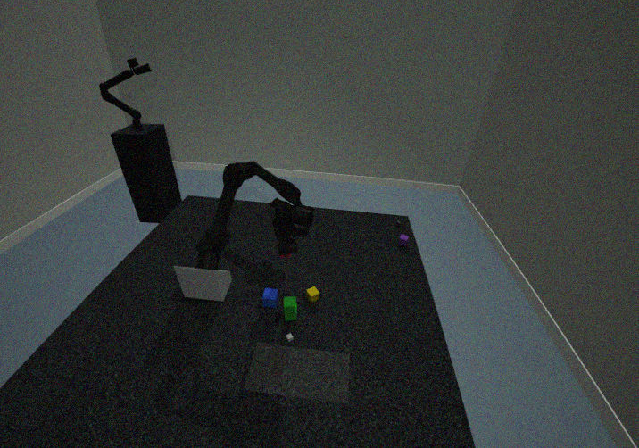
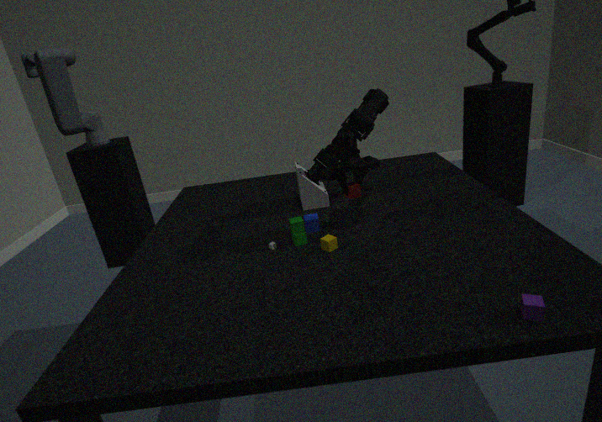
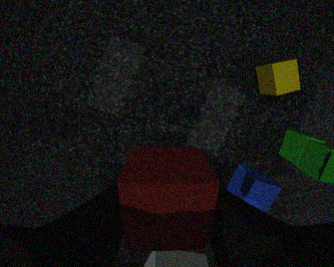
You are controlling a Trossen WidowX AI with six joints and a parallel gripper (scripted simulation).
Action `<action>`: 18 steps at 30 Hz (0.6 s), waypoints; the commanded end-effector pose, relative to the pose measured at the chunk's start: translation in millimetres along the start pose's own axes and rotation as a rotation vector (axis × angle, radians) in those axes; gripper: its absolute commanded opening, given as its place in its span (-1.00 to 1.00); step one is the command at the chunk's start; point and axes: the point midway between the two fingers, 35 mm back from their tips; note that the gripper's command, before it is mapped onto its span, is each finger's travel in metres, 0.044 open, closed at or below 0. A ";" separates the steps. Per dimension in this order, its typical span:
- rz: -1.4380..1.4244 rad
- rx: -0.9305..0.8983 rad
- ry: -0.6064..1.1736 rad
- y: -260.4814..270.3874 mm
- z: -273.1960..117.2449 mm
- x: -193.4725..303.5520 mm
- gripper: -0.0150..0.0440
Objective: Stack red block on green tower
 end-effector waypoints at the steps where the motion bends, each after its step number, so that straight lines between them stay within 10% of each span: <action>1: -0.003 0.004 0.002 -0.8 -5.7 0.2 -0.49; 18: -0.002 0.017 0.001 -56.1 -11.1 -19.3 -0.49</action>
Point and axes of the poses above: the point midway between the two fingers, 35 mm back from their tips, its own z axis out along the fingers, its own y axis across the jaws, x = y × z, and after that the axes turned 10 degrees about z, right-handed
